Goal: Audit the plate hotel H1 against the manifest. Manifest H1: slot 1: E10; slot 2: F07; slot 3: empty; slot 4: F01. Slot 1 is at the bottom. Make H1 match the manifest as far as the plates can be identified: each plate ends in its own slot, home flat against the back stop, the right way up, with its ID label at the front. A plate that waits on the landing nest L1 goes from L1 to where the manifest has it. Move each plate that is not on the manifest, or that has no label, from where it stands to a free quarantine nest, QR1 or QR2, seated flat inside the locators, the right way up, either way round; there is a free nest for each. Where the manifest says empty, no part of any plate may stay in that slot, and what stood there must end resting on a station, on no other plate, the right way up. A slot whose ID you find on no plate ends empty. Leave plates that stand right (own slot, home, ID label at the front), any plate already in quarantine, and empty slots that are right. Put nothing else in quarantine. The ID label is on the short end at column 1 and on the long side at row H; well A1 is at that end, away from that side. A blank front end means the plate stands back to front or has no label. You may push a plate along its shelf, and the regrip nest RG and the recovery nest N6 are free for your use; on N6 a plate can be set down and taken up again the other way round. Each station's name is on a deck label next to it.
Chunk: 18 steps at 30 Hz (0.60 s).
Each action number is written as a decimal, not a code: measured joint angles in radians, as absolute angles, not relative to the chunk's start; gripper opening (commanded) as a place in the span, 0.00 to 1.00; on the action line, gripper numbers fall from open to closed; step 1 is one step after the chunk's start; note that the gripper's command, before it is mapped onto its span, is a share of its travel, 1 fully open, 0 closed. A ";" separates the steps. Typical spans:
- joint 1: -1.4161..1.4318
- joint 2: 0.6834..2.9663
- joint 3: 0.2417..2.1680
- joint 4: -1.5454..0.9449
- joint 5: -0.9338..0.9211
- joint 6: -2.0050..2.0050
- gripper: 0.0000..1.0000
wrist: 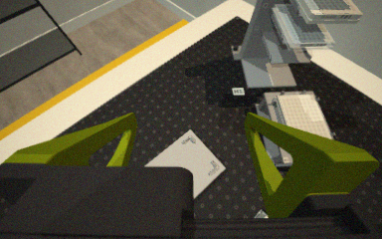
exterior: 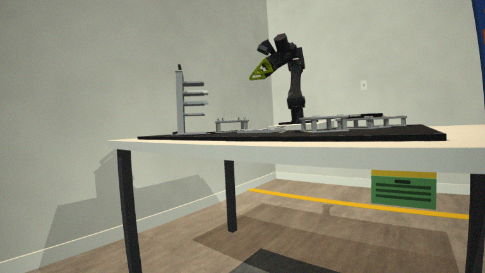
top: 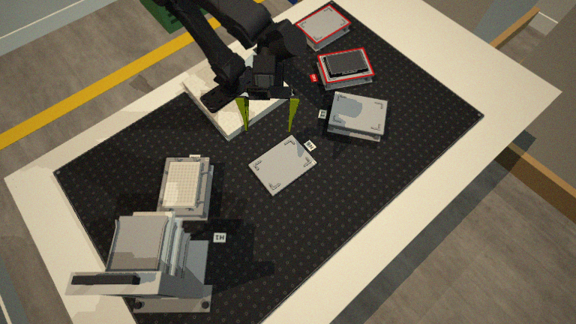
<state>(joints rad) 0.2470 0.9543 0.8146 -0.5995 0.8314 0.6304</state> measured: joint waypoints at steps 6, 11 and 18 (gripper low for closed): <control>0.175 0.919 0.792 -0.553 0.770 0.549 1.00; 0.079 0.883 0.768 -0.520 0.704 0.478 1.00; -0.067 0.843 0.744 -0.474 0.593 0.378 1.00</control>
<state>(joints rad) -0.0669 0.8429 0.7437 -0.4744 0.5930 0.3779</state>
